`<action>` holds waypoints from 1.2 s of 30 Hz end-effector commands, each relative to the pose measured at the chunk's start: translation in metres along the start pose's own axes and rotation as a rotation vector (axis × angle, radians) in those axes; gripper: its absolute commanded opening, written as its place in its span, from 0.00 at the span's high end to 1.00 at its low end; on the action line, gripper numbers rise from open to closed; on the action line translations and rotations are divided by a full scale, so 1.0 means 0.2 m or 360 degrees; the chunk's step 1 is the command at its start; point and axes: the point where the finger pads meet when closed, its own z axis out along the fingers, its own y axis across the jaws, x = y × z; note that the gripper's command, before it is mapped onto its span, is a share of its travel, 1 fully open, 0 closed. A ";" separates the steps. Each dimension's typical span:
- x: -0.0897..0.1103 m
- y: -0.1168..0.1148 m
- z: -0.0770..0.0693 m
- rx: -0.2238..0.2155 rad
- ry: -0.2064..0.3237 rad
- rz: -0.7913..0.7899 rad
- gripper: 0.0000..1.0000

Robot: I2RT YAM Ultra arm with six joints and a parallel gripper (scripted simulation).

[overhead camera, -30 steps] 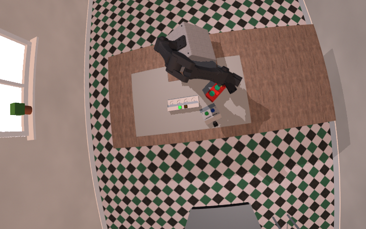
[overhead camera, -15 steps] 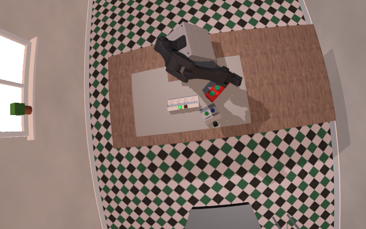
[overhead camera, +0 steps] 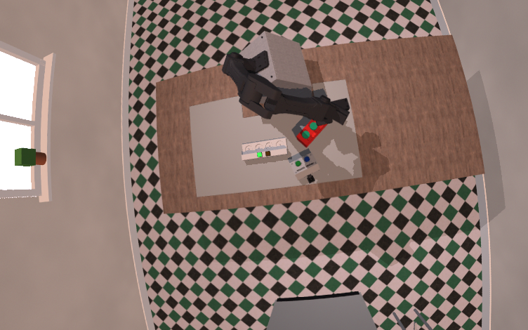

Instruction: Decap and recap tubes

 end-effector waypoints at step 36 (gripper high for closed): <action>-0.01 -0.02 -0.02 0.0009 -0.0018 0.1285 1.00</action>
